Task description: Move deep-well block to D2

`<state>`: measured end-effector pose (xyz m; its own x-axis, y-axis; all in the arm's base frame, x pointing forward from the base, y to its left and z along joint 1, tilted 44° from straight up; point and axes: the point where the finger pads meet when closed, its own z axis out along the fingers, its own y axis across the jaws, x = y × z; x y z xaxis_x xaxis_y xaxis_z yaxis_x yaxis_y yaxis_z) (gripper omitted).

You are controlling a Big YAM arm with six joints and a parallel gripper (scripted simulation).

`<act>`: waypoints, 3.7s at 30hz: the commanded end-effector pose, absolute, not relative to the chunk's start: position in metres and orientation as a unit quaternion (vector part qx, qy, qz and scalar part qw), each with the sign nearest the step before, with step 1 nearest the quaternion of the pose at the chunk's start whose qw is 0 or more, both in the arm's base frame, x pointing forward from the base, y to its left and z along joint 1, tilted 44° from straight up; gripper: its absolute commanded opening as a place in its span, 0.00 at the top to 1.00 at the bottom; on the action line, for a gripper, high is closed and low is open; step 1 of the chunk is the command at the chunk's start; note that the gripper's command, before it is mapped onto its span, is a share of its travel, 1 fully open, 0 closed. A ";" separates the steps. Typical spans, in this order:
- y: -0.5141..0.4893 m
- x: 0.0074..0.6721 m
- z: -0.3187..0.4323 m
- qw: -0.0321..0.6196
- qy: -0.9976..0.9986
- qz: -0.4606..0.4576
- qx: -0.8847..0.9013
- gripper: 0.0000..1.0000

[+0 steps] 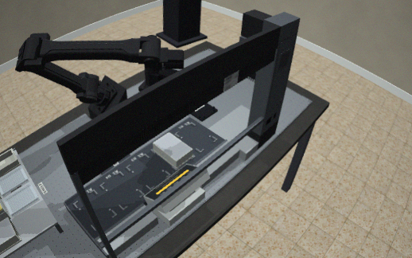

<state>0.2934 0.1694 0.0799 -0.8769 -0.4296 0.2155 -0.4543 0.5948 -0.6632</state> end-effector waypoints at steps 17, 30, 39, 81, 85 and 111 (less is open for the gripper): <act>0.167 0.295 0.081 0.090 -0.832 0.365 0.408 1.00; 0.167 0.295 0.081 0.095 -0.825 0.364 0.421 1.00; 0.167 0.295 0.081 0.095 -0.826 0.364 0.420 1.00; 0.152 0.212 0.078 0.182 -0.698 0.331 0.608 1.00; 0.152 0.212 0.078 0.195 -0.674 0.324 0.635 1.00; 0.152 0.212 0.078 0.226 -0.610 0.303 0.696 1.00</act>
<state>0.2136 0.1538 0.0781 0.0525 -0.7205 0.6915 -0.9864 -0.1455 -0.0768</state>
